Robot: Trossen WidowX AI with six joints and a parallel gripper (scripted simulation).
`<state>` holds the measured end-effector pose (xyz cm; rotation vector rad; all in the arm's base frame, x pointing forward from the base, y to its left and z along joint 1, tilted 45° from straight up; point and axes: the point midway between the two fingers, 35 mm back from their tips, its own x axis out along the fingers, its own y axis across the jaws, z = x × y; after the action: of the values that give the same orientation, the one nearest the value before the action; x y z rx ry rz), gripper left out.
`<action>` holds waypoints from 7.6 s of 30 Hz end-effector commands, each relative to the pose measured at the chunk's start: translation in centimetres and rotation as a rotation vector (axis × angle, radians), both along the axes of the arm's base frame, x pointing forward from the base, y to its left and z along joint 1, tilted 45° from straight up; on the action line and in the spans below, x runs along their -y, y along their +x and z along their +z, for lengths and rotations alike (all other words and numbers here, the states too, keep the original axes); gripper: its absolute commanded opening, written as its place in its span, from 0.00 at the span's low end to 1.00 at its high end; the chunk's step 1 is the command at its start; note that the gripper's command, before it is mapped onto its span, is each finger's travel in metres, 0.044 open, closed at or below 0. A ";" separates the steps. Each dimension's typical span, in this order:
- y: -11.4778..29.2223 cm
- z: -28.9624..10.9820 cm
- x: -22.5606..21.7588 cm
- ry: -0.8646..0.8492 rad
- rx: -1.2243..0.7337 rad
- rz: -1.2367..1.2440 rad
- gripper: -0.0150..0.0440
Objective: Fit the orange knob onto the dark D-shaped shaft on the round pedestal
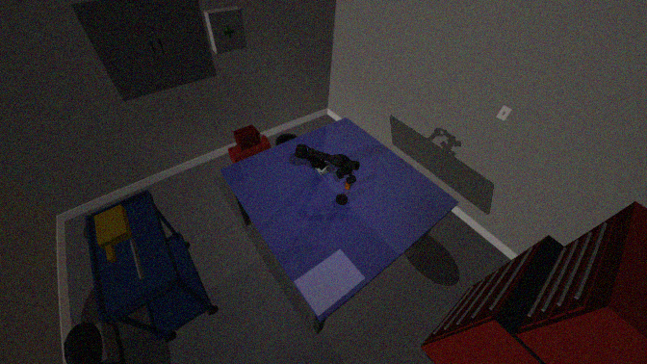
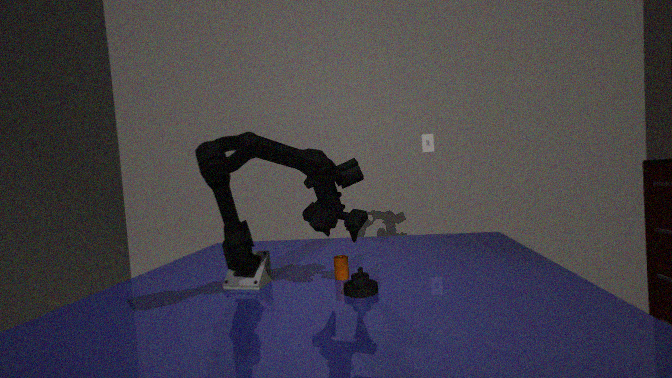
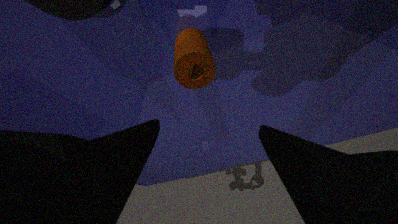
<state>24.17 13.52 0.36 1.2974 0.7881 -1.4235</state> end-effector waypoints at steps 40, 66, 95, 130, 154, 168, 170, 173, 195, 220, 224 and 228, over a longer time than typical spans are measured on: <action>0.0 2.2 -1.1 -0.494 -0.974 1.681 1.00; 0.2 -0.1 1.2 -0.472 -1.059 1.835 1.00; 0.8 -3.5 4.5 -0.473 -1.058 1.835 1.00; 0.8 -6.0 7.2 -0.475 -1.060 1.833 0.56; 1.8 -1.5 0.6 -0.469 -1.052 1.840 0.25; 1.0 2.8 -3.9 -0.471 -1.057 1.836 0.25; 1.0 2.8 -3.9 -0.470 -1.057 1.836 0.25; 1.5 3.0 -3.4 -0.469 -1.055 1.838 0.25; 5.4 5.2 1.8 -0.462 -1.040 1.840 0.25; 8.2 7.7 8.2 -0.478 -1.062 1.832 0.25; 8.2 7.5 8.4 -0.478 -1.062 1.832 0.25; 8.3 6.8 9.1 -0.478 -1.062 1.831 0.25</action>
<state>32.41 5.01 7.50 -0.7849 1.5024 -0.4448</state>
